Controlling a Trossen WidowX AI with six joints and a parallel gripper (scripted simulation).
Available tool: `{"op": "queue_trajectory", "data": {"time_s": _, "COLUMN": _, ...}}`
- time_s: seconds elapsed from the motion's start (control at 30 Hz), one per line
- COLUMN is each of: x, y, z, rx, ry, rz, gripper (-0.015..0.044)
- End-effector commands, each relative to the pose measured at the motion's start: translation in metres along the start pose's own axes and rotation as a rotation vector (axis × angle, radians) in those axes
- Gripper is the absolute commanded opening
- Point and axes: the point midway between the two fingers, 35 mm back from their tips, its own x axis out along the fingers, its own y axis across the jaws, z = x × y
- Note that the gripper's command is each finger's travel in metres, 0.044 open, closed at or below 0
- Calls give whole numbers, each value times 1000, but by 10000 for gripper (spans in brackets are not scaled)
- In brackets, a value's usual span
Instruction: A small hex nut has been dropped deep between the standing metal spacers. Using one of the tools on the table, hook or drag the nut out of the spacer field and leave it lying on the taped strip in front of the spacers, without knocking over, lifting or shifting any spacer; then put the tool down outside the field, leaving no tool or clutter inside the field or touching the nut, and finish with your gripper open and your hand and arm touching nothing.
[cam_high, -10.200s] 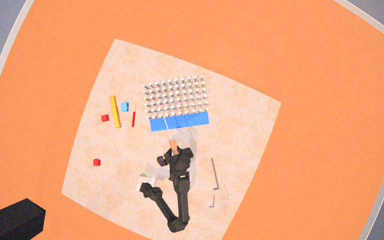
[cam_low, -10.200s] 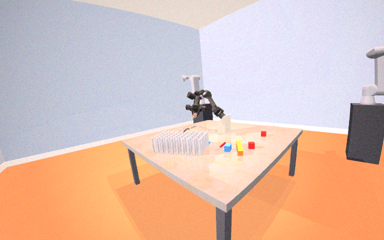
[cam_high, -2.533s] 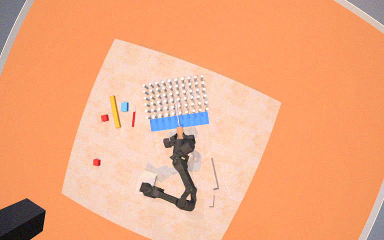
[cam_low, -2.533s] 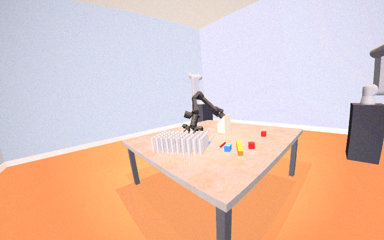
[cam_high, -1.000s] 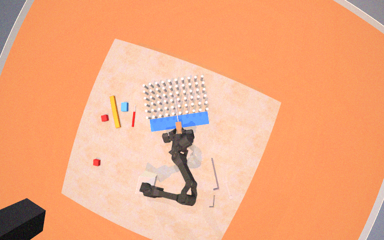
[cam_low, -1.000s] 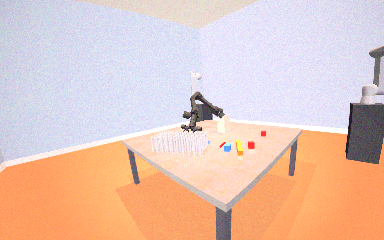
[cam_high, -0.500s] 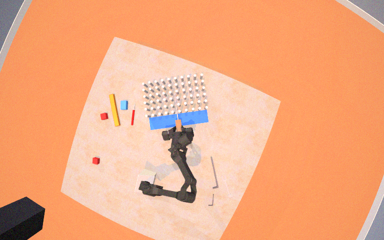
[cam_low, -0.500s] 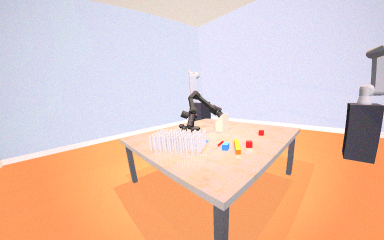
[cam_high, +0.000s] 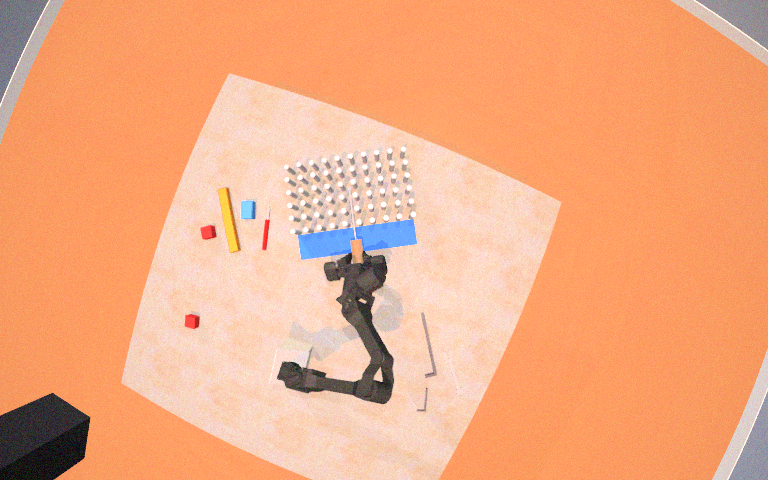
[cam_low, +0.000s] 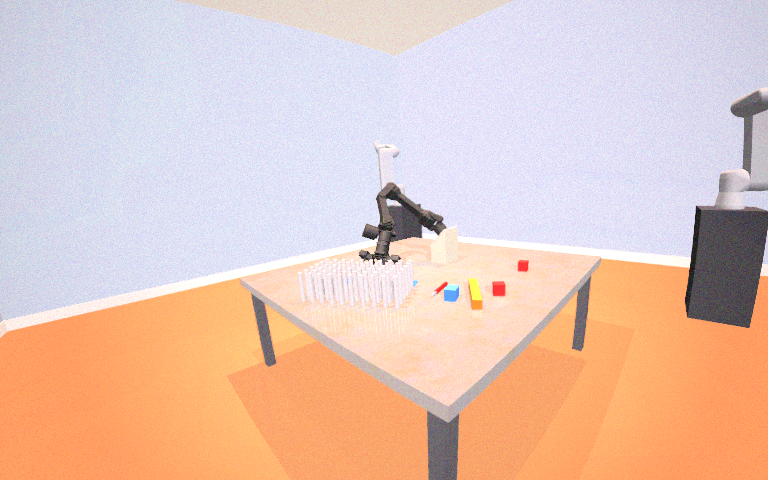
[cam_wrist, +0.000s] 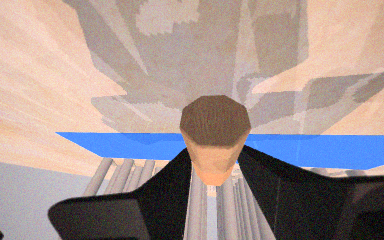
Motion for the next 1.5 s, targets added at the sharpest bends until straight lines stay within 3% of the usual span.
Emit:
{"op": "queue_trajectory", "data": {"time_s": 0.0, "x": -1, "y": 0, "z": 1, "rx": -3, "ry": 6, "rz": -1, "gripper": 0}}
{"op": "queue_trajectory", "data": {"time_s": 1.47, "x": -18, "y": 0, "z": 28, "rx": -4, "ry": 5, "rz": -3, "gripper": 0}}
